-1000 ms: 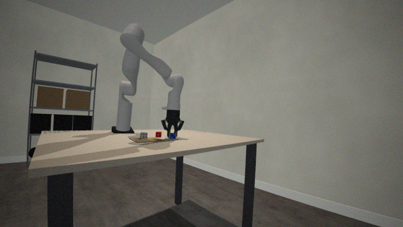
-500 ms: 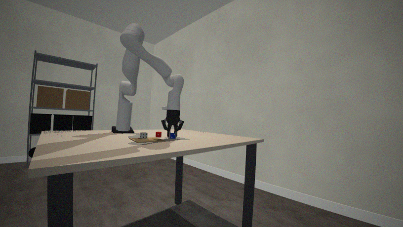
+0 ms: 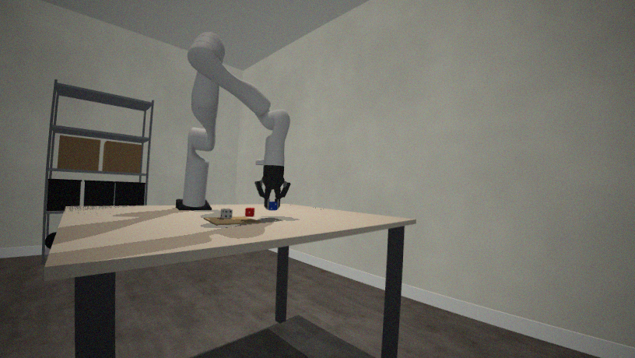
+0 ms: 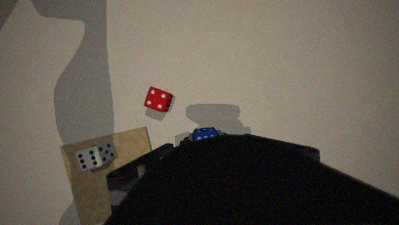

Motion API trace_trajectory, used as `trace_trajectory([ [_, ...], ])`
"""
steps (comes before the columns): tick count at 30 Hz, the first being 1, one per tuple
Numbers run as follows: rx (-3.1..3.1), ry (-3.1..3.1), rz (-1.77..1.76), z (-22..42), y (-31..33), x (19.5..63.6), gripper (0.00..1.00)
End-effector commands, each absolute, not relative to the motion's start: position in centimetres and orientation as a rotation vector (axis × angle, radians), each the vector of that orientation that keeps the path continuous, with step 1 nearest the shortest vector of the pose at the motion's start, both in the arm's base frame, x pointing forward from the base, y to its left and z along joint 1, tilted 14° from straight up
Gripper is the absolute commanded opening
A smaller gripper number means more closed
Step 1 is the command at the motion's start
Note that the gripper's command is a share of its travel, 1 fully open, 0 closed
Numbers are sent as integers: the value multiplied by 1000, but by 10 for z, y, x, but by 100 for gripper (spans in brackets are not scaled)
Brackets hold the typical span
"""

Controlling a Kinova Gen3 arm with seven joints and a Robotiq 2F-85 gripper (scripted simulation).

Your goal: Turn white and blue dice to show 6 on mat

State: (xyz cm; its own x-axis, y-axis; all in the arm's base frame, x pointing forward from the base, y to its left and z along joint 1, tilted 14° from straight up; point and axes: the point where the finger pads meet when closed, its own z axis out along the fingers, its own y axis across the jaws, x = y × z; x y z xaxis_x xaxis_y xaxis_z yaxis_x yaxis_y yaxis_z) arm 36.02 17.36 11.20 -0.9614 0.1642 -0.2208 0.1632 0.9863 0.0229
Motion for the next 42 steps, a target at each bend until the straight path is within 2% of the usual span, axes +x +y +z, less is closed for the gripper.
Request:
trace_trajectory([
  [1, 253, 2891, -5, 125, 169, 364, 26],
  [13, 253, 2891, -5, 178, 170, 351, 26],
  [34, 239, 2894, -8, 182, 164, 354, 26],
  [42, 147, 2906, -20, 188, 119, 378, 26],
])
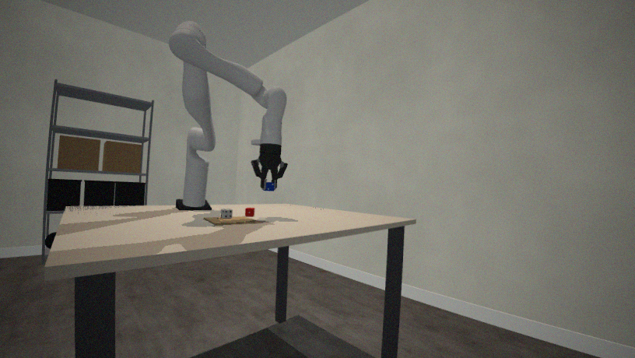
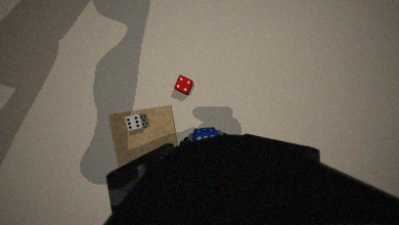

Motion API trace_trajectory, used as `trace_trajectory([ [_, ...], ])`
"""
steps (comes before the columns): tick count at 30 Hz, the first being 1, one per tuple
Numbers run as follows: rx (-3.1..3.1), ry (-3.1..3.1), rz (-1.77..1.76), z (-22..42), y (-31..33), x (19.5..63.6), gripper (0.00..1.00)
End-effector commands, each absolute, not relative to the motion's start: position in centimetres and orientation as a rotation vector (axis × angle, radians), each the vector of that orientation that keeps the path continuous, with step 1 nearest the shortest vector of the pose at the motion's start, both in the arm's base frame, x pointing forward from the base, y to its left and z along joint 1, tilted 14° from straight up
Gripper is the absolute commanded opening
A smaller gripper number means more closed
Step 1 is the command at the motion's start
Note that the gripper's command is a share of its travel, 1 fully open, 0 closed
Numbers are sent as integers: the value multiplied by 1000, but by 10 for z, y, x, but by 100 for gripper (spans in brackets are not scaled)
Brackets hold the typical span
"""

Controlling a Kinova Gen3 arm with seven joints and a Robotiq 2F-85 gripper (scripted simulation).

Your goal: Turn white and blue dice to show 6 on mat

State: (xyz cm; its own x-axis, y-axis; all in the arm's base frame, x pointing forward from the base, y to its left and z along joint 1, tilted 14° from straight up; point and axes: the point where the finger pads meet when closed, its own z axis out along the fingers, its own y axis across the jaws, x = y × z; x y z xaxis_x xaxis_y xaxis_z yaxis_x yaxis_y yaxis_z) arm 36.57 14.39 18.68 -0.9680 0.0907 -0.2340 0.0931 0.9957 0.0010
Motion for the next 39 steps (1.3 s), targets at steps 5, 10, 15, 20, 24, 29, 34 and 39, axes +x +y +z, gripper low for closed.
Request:
trace_trajectory([
  [5, 68, 2909, -29, 195, 75, 395, 26],
  [10, 27, 2908, -33, 199, 50, 402, 26],
  [15, -17, 2905, -38, 203, 22, 408, 26],
  [20, -29, 2903, -39, 204, 14, 409, 26],
  [24, -29, 2903, -39, 204, 14, 409, 26],
  [29, -29, 2903, -39, 204, 14, 409, 26],
  [34, -29, 2903, -39, 204, 14, 409, 26],
  [39, -29, 2903, -39, 199, 14, 410, 26],
])
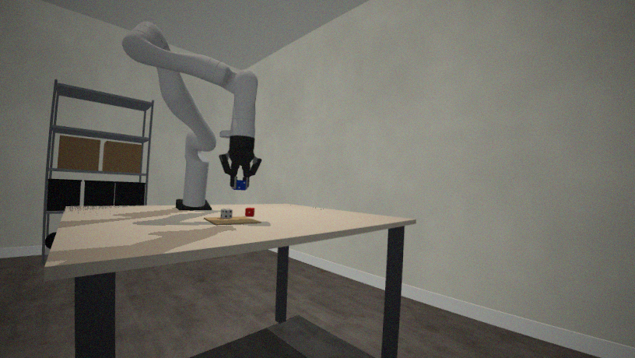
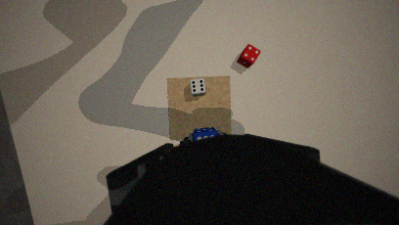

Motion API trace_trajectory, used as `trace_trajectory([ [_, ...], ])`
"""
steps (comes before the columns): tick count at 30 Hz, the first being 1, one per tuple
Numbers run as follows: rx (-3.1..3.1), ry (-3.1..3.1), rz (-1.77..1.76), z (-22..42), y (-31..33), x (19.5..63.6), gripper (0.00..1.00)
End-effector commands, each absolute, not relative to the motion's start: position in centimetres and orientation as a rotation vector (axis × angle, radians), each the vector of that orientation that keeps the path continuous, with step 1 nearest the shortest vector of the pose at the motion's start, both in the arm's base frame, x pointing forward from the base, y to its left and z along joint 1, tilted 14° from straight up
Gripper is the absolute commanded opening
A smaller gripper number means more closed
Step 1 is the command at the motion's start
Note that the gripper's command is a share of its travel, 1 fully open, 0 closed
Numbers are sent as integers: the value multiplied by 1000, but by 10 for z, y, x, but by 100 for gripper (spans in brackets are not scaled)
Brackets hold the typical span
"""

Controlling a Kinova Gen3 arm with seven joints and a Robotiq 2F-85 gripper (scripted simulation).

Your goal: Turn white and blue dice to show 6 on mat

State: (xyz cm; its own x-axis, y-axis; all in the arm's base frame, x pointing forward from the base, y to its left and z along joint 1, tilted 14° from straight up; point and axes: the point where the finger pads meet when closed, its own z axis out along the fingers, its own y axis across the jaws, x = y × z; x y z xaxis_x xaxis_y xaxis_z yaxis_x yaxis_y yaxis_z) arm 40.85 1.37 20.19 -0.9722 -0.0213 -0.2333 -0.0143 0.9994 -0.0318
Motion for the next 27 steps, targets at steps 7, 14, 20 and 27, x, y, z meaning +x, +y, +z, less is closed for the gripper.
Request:
trace_trajectory([
  [7, -29, 2903, -39, 183, 14, 414, 26],
  [14, -29, 2903, -39, 151, 13, 422, 26],
  [20, -29, 2903, -39, 130, 12, 428, 26],
  [27, -29, 2903, -39, 114, 12, 431, 26],
])
